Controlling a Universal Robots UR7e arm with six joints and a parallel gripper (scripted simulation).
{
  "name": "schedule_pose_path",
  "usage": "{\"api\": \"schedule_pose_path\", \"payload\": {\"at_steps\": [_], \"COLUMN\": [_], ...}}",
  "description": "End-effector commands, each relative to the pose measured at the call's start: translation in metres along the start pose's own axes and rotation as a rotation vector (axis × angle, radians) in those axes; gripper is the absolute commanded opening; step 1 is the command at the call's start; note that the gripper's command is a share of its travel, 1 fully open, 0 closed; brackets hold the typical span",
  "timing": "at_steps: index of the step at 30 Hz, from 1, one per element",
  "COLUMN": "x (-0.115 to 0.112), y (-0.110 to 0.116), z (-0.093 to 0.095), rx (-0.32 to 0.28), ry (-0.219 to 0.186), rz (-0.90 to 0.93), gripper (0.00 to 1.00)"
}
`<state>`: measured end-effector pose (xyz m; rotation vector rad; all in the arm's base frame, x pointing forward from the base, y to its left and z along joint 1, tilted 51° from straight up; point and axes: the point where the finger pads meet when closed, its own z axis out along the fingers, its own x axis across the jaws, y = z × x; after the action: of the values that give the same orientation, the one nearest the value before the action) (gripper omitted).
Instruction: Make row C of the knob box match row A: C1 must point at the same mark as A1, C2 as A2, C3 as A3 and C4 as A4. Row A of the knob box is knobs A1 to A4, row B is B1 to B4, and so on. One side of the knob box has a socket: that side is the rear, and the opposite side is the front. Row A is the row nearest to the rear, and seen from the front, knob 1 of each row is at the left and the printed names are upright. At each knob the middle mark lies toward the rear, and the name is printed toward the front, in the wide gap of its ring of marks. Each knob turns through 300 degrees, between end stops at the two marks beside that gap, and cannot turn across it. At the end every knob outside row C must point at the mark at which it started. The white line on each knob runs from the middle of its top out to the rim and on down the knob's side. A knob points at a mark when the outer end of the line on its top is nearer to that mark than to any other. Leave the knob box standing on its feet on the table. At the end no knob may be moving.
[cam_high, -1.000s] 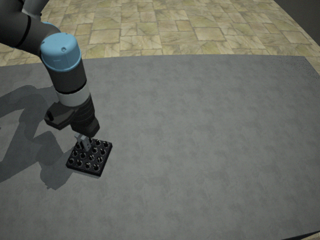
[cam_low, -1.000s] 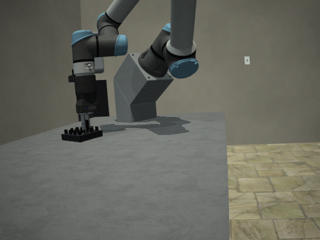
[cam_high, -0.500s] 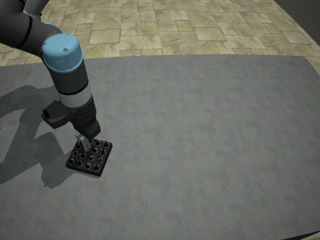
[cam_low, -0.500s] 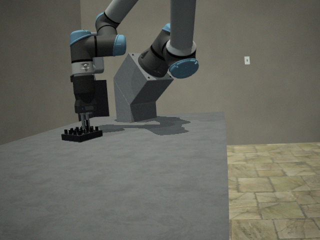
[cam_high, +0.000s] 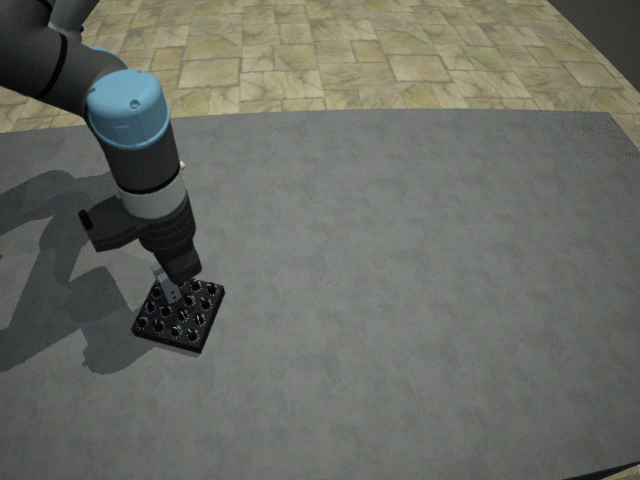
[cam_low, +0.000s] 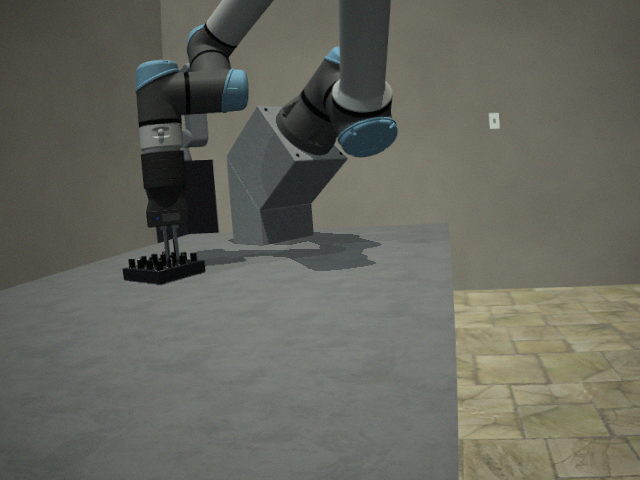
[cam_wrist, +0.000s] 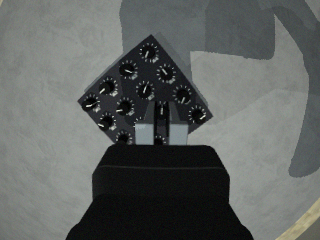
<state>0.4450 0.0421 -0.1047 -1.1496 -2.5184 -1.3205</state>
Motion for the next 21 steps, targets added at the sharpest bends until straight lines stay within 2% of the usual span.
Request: {"api": "schedule_pose_path", "payload": {"at_steps": [1,21], "x": [-0.0013,-0.0016], "y": [0.0003,-0.0001], "z": [0.0003,-0.0002], "rx": [0.003,0.001], "ry": [-0.006,-0.008], "rz": [0.15,0.515], "gripper": [0.3,0.3]}}
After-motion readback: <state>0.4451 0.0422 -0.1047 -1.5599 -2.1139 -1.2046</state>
